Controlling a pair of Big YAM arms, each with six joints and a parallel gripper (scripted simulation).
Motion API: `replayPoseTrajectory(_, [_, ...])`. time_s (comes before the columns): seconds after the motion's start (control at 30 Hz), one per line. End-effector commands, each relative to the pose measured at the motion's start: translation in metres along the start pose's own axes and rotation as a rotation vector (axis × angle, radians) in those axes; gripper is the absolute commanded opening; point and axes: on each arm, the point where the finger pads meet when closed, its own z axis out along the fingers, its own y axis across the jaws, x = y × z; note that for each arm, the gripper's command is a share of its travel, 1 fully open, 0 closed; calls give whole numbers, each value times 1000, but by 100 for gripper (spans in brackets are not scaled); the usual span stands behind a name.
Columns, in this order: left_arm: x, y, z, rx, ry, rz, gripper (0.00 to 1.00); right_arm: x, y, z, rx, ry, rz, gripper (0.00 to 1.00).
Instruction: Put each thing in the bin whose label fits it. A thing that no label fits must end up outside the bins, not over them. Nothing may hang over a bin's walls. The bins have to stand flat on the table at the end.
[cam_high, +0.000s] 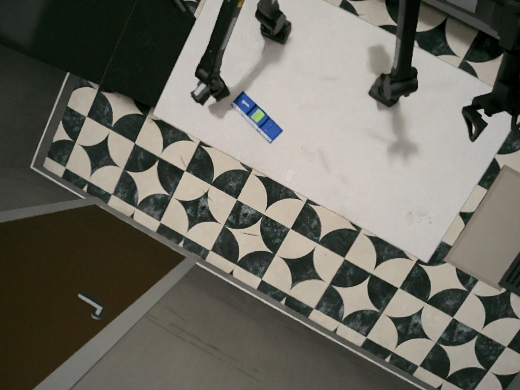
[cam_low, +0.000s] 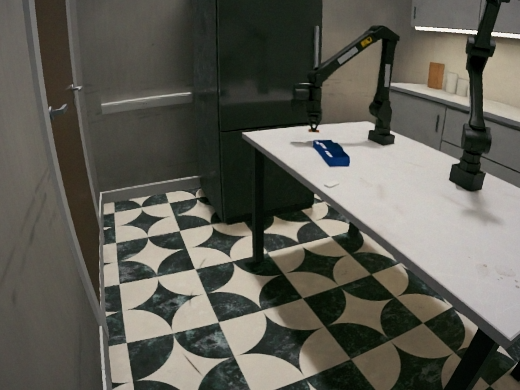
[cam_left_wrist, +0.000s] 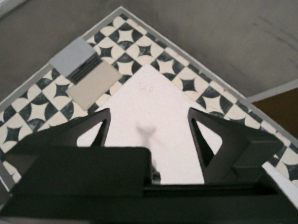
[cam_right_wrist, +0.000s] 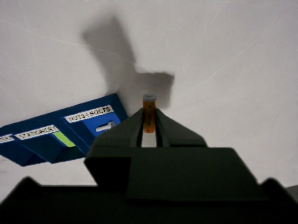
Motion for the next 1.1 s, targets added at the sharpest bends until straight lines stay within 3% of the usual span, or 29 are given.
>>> replayPoseTrajectory(0.0, [-8,-4,-23,9,-42,9,100,-22,13,-32,-24,-56,-1,9])
replayPoseTrajectory(1.07, [-8,-4,-23,9,-42,9,100,-24,13,-24,-15,-33,-1,9])
